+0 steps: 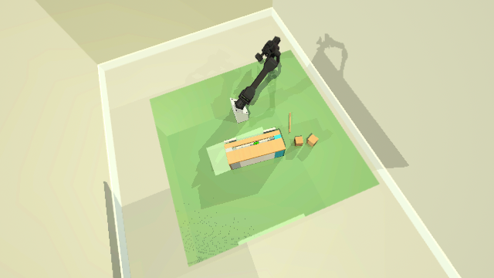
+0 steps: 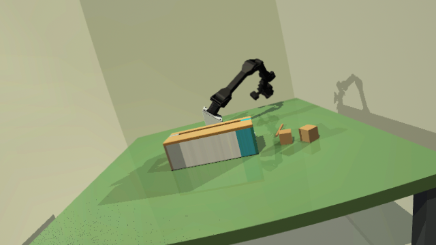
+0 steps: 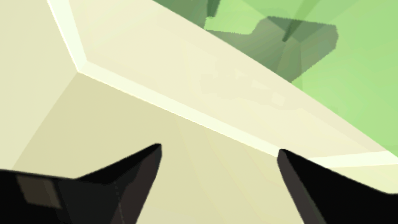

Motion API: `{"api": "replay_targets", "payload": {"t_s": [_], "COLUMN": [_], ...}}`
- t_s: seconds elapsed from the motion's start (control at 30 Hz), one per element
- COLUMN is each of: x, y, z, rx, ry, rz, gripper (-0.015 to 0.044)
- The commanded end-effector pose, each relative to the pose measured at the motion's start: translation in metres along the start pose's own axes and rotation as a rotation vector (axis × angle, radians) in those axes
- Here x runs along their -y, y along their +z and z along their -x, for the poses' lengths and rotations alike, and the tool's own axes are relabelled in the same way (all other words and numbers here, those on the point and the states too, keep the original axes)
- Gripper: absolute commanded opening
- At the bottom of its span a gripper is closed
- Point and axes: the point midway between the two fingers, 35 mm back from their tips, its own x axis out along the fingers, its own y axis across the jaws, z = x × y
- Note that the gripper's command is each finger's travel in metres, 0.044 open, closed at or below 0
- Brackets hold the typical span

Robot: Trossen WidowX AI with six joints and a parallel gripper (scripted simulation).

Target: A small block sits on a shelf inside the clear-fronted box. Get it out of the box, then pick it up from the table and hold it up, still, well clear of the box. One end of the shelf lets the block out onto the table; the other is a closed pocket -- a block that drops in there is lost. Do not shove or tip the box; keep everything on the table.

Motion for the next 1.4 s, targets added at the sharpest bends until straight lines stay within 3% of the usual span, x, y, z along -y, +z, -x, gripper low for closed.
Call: {"api": "replay_targets", "payload": {"t_s": [0.0, 0.3, 0.77, 1.17, 1.37], "x": [0.0, -0.03, -0.05, -0.021, 0.035], "y": [0.001, 0.073, 0.212, 0.309, 0.364], "z": [0.0, 0.045, 0.165, 0.275, 0.339], "rx": [0.001, 0.113, 0.443, 0.741, 0.866], "ry": [0.001, 0.113, 0.214, 0.093, -0.104], "rz": [0.001, 0.099, 0.367, 0.619, 0.674], "gripper": [0.04, 0.04, 0.04, 0.04, 0.04]}}
